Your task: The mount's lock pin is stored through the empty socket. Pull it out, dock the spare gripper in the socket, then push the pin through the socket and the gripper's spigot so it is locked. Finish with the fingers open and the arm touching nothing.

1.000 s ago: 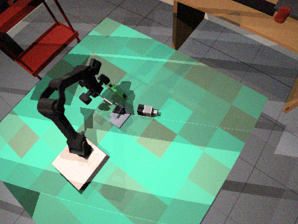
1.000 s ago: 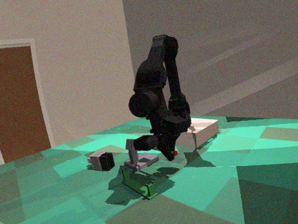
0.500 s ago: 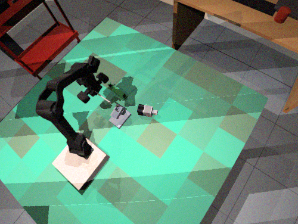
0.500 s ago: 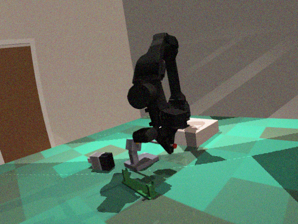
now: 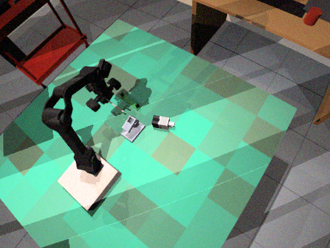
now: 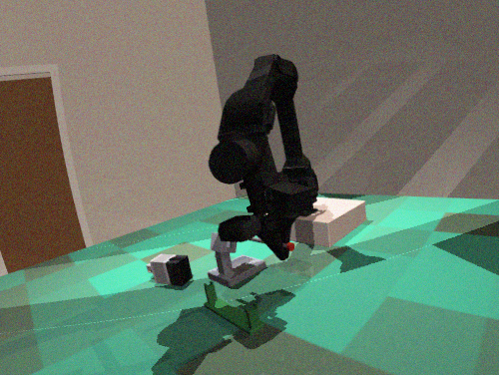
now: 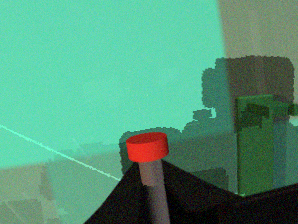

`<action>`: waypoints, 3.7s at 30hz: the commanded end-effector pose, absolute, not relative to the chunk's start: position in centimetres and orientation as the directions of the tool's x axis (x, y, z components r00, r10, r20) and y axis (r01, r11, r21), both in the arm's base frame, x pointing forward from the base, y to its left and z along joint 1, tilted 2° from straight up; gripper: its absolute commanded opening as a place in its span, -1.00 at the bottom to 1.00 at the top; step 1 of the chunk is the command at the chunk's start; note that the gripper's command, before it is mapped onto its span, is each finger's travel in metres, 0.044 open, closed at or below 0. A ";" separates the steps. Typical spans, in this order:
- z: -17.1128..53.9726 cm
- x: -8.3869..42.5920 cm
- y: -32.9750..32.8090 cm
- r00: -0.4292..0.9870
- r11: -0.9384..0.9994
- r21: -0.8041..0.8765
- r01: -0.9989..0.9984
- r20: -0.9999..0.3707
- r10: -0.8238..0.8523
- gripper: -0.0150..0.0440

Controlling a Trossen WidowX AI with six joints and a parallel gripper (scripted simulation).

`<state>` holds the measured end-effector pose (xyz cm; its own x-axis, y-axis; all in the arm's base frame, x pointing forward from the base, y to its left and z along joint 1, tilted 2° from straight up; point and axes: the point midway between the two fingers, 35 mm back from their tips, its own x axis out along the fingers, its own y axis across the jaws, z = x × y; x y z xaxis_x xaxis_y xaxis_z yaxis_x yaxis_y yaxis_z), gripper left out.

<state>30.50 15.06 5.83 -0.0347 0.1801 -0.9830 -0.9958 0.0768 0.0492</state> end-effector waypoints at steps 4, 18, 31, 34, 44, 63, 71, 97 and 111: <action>6.4 32.7 15.9 -0.026 0.089 0.043 -0.995 -0.983 0.182 -0.49; 7.0 36.6 17.5 -0.021 0.109 0.041 -0.993 -0.983 0.184 -0.49; 7.0 39.8 18.8 -0.016 0.127 0.040 -0.991 -0.982 0.186 -0.49; 7.0 40.4 19.1 -0.015 0.131 0.040 -0.991 -0.982 0.187 -0.49; 5.9 40.4 19.1 -0.017 0.131 0.042 -0.991 -0.982 0.187 -0.49; 3.2 40.5 19.2 -0.008 0.130 0.033 -0.991 -0.982 0.191 -0.49; 2.1 40.5 19.3 -0.004 0.130 0.029 -0.991 -0.981 0.192 -0.49; 0.1 40.5 19.4 0.003 0.130 0.023 -0.991 -0.981 0.195 -0.49; 0.1 40.5 19.4 0.002 0.126 0.023 -0.992 -0.981 0.195 0.19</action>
<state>40.51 19.36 0.12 0.0017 0.1951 -0.9808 -0.9918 0.1259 0.0234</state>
